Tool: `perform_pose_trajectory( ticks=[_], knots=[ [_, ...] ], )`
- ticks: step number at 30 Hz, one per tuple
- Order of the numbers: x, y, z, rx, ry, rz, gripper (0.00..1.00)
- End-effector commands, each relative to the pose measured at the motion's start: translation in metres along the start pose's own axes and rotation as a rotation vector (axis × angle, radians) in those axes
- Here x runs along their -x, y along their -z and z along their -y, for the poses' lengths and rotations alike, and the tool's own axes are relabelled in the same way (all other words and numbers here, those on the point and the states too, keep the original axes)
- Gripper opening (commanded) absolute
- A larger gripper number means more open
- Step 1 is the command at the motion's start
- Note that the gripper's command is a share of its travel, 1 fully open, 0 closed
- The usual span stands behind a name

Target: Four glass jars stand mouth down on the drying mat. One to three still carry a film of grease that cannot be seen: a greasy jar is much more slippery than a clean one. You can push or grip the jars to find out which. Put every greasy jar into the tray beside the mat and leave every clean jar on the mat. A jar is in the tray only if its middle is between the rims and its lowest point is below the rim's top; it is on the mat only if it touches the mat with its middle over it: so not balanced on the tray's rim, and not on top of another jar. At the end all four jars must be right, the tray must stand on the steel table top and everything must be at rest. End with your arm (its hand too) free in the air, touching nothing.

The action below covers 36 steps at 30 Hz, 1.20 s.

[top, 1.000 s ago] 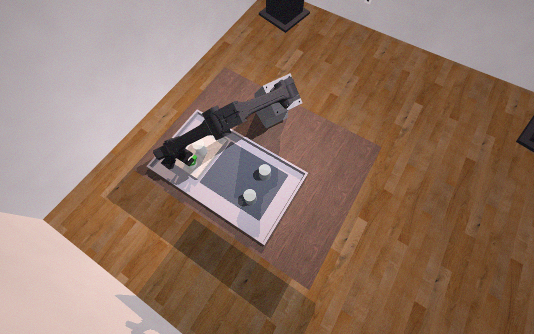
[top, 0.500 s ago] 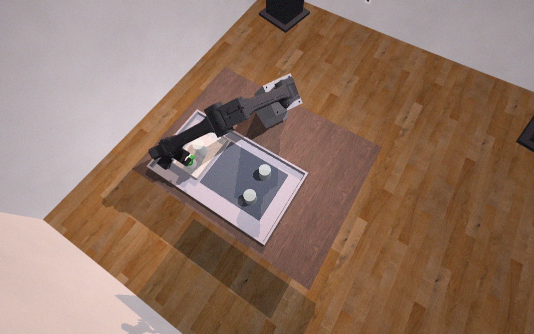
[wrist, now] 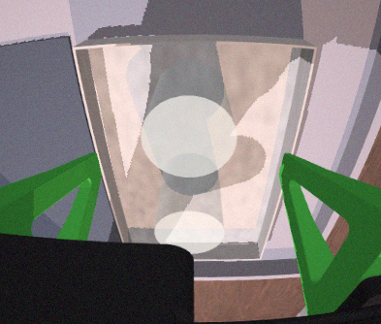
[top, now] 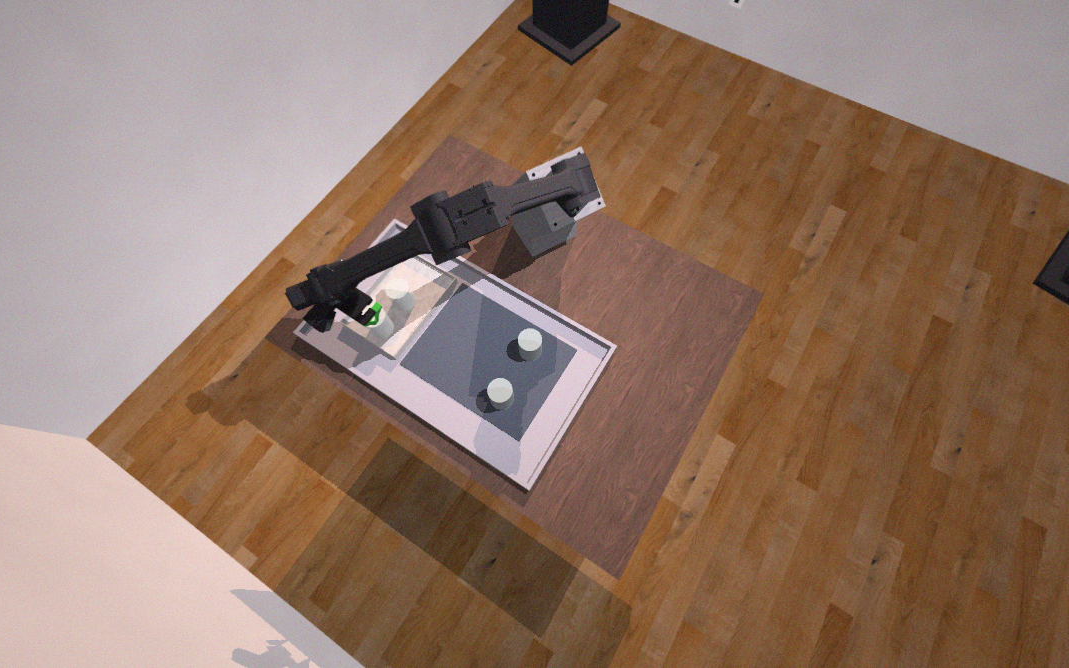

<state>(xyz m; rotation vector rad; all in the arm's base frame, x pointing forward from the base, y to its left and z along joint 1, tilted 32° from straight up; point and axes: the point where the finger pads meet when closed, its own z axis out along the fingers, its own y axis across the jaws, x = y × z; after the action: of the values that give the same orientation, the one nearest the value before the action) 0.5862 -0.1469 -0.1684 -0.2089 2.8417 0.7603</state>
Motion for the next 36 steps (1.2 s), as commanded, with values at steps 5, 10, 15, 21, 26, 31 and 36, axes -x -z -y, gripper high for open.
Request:
perform_pose_trajectory(
  ticks=[5,10,15,21,26,31,36],
  knots=[
    [0.009,0.021,0.006,-0.014,0.012,0.027,1.0],
    [0.009,0.021,0.006,-0.014,0.012,0.027,1.0],
    [0.009,0.021,0.006,-0.014,0.012,0.027,1.0],
    [0.009,0.021,0.006,-0.014,0.012,0.027,1.0],
    [0.009,0.021,0.006,-0.014,0.012,0.027,1.0],
    [-0.003,0.025,0.006,-0.014,0.012,0.027,1.0],
    [-0.003,0.025,0.006,-0.014,0.012,0.027,1.0]
  ],
)
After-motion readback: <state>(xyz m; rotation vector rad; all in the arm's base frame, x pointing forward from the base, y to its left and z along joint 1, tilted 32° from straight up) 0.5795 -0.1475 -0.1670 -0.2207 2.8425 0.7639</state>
